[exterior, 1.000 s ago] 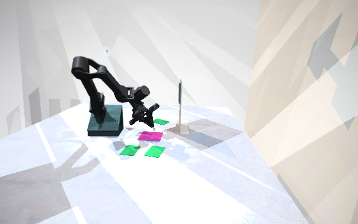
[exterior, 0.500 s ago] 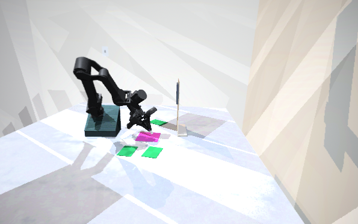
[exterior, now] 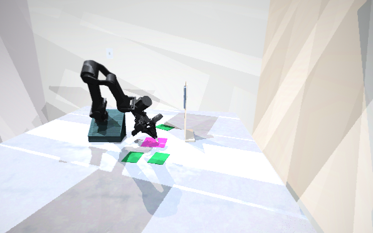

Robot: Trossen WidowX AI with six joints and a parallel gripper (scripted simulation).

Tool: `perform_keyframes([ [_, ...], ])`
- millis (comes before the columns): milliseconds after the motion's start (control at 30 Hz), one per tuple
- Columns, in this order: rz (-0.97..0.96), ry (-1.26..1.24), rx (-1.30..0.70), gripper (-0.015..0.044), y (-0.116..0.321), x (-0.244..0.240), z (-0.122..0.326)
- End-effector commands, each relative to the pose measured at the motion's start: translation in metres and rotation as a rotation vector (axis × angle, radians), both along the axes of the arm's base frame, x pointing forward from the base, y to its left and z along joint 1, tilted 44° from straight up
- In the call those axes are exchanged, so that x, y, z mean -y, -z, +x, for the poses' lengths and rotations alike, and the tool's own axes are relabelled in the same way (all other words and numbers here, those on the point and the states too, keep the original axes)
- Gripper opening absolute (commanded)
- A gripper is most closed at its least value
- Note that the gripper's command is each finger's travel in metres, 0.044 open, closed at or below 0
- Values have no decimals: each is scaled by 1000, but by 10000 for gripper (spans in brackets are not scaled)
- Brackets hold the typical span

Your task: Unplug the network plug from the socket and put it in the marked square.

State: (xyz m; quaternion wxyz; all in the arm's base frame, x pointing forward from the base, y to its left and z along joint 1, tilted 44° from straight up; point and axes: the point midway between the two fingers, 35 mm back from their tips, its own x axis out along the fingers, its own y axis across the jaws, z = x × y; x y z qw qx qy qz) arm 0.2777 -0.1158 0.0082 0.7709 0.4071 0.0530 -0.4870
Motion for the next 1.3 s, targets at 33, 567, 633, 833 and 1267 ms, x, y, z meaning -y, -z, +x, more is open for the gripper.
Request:
perform_keyframes([
  [33,0,-5,-22,0,5,0,-4],
  [567,1,-4,-23,0,5,6,-2],
  [633,1,-1,-14,0,3,5,-2],
  [833,1,-1,-14,26,3,5,-2],
  [1267,2,-1,-15,156,2,3,-3],
])
